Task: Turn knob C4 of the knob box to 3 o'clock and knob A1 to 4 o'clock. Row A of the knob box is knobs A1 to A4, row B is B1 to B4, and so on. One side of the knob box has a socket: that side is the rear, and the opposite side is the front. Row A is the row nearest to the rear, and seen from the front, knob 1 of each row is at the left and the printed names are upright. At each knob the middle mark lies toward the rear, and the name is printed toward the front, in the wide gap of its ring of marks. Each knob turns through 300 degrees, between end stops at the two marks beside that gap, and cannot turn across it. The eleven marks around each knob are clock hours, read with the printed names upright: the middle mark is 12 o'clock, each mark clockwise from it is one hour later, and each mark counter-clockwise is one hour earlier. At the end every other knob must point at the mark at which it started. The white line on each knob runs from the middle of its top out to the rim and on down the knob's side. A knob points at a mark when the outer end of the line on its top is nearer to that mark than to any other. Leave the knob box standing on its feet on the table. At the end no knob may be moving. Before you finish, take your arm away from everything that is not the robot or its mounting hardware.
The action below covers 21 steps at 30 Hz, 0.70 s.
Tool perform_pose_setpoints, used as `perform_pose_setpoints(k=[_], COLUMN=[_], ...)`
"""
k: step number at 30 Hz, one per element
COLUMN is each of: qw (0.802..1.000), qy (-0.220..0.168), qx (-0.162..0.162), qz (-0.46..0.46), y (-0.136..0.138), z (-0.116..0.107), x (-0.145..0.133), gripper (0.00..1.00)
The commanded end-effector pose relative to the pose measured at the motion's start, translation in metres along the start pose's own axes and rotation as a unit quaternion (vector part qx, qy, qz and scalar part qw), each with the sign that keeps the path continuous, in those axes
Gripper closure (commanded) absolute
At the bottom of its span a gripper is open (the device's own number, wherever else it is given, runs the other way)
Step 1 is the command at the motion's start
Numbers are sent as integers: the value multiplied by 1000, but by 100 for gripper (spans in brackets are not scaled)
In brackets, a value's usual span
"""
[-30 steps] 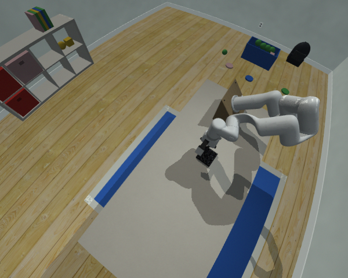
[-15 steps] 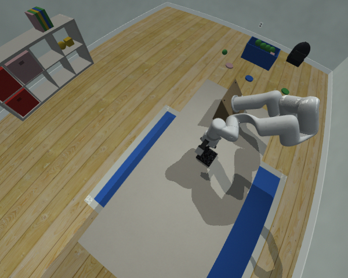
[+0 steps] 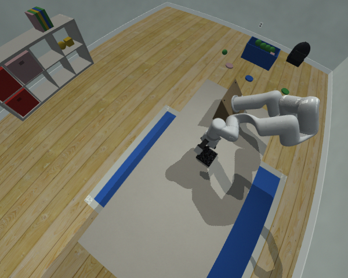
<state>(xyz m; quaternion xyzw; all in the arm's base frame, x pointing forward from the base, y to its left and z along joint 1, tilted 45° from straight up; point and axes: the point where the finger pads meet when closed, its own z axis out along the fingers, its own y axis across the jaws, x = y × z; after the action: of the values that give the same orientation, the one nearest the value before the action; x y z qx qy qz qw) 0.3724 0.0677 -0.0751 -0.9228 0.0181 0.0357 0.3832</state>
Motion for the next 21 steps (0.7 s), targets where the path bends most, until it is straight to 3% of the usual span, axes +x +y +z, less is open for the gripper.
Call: perform_pose_setpoints(k=[1,21], qw=[1000,983], qy=[1,1], qx=[-1,0], qz=[28,181], y=[0,0], z=[-1,-1], x=[1,1], gripper=[92,92])
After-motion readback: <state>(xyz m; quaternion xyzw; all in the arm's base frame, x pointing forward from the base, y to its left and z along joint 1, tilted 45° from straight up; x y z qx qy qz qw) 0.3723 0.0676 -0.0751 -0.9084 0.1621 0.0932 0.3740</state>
